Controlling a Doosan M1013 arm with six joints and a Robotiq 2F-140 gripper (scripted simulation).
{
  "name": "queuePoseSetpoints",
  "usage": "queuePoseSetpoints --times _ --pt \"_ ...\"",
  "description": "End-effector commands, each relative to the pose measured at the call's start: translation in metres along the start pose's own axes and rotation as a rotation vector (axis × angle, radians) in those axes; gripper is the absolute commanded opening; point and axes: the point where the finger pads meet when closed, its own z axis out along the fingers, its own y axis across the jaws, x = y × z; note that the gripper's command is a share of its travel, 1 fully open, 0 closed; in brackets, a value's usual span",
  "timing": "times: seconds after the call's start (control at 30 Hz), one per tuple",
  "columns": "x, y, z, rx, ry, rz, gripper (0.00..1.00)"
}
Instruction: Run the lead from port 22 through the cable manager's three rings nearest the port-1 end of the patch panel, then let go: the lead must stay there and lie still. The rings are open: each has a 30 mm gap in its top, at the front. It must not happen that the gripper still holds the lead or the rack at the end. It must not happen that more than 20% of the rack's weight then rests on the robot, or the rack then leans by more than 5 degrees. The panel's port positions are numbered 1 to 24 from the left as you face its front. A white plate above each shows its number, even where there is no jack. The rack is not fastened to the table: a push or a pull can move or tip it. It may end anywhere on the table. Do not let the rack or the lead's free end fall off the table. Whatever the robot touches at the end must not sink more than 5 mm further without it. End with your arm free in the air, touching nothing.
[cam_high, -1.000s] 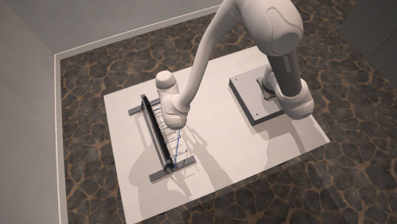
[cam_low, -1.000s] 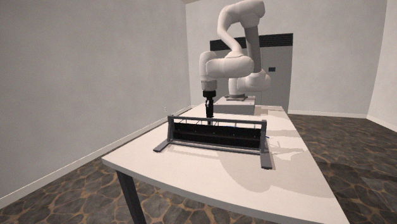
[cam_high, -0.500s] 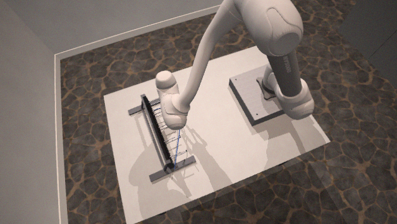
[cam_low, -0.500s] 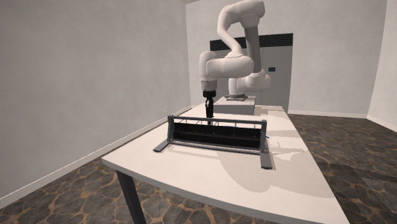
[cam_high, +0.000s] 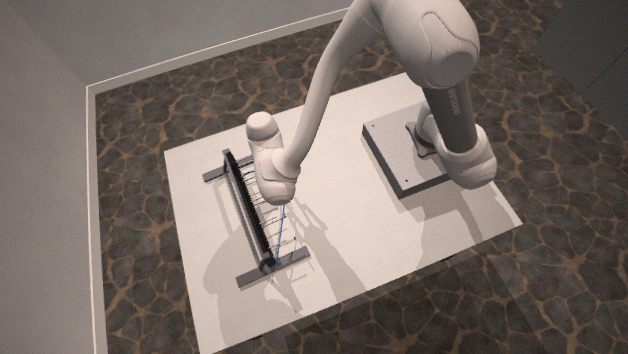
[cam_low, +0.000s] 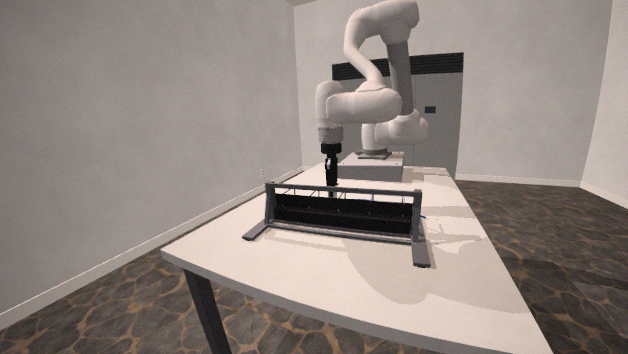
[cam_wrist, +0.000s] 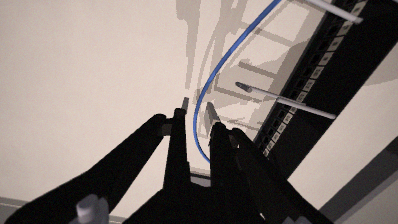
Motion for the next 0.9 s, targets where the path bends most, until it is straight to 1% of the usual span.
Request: queuePoseSetpoints --times 0.0,0.27,0.3,0.87 --pt "0.0000 0.0000 -0.0001 0.000 0.000 0.000 0.20" --pt "0.0000 0.0000 -0.0001 0.000 0.000 0.000 0.20" --pt "0.0000 0.0000 -0.0001 0.000 0.000 0.000 0.00" --pt "0.0000 0.0000 -0.0001 0.000 0.000 0.000 0.00"
